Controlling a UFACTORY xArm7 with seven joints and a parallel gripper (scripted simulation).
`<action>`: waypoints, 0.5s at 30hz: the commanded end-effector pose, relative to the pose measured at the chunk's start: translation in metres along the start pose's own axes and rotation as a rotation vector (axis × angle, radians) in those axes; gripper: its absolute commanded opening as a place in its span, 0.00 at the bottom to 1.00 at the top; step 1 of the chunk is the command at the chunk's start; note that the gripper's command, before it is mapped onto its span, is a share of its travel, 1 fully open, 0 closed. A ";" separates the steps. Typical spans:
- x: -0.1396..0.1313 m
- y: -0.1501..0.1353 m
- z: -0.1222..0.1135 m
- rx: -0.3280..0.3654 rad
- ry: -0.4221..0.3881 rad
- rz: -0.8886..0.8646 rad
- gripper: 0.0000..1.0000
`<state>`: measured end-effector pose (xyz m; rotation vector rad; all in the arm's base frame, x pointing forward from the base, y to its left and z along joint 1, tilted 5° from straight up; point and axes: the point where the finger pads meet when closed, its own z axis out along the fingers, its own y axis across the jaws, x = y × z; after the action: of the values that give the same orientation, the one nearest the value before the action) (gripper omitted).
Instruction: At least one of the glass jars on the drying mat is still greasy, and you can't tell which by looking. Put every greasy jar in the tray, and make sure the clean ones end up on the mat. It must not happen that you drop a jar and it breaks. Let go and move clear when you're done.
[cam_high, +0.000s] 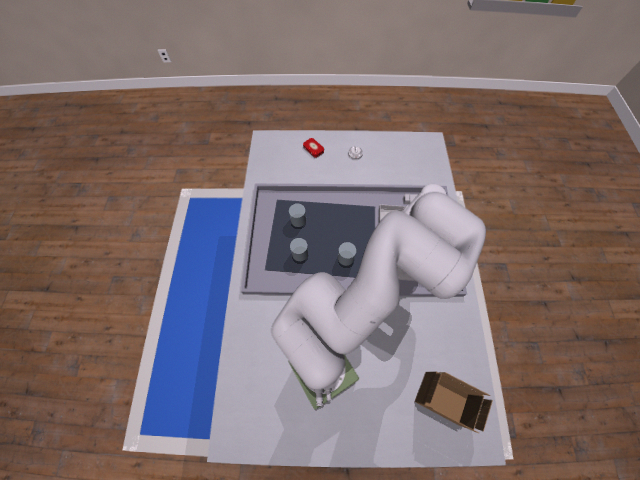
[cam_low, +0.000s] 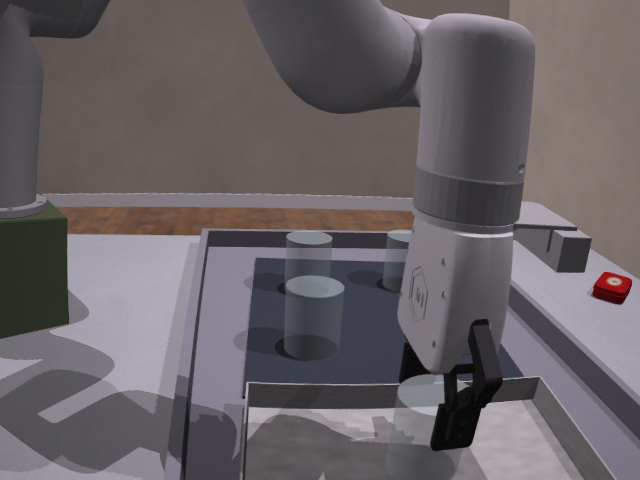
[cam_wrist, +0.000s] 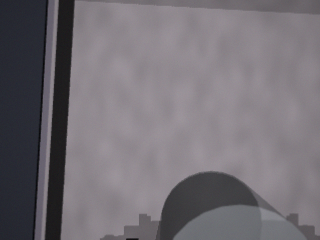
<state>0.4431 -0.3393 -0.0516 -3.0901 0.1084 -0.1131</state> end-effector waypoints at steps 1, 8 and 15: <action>0.001 0.001 -0.018 -0.002 0.003 0.000 1.00; 0.001 0.001 -0.045 -0.002 0.003 0.000 1.00; 0.001 0.001 -0.064 -0.002 0.003 0.000 1.00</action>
<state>0.4387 -0.3408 -0.0018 -3.0885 0.1082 -0.1104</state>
